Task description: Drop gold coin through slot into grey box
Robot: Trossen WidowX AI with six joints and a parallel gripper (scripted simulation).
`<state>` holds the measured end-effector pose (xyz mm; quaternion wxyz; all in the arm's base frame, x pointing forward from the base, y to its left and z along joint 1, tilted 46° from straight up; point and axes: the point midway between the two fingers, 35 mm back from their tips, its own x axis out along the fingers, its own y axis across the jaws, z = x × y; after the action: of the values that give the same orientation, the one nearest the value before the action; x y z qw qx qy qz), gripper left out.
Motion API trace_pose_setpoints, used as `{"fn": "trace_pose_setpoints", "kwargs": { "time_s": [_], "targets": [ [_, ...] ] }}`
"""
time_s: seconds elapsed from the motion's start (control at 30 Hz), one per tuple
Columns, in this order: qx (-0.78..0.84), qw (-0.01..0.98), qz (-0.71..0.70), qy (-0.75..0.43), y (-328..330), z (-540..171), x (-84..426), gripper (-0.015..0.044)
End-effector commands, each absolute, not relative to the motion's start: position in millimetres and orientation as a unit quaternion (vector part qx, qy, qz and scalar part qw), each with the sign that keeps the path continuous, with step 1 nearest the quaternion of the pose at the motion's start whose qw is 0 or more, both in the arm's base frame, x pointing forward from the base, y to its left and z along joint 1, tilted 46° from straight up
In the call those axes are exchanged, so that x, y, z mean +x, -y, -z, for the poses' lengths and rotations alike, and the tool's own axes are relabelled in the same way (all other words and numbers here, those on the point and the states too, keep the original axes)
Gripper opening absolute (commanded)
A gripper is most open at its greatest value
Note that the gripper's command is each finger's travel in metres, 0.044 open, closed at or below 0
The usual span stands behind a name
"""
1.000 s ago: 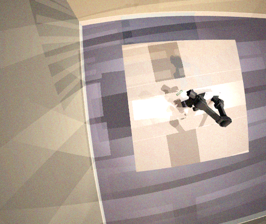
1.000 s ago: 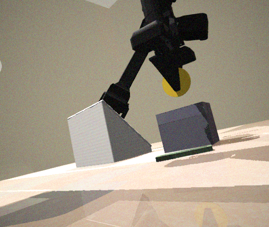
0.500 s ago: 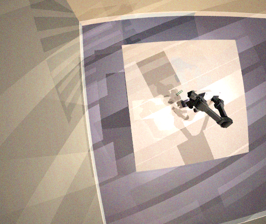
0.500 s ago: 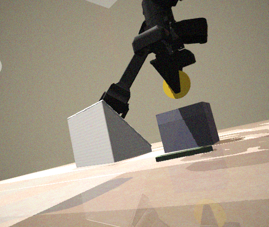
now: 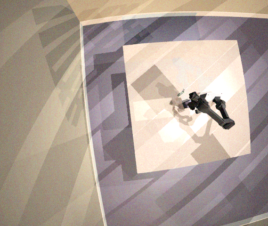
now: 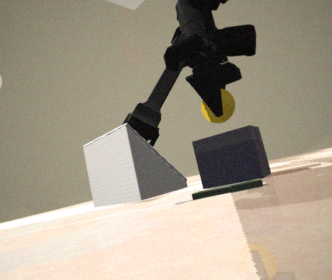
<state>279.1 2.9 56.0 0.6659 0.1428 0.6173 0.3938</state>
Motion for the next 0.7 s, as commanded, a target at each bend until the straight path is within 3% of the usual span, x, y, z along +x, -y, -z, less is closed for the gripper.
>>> {"fn": "trace_pose_setpoints", "kwargs": {
  "time_s": [0.0,0.67],
  "targets": [
    [0.144,0.666,-0.393,-0.617,-3.6,-56.5,278.9,0.0],
    [0.144,0.666,-0.393,-0.618,-8.3,-52.5,279.1,0.0]
  ]
}}
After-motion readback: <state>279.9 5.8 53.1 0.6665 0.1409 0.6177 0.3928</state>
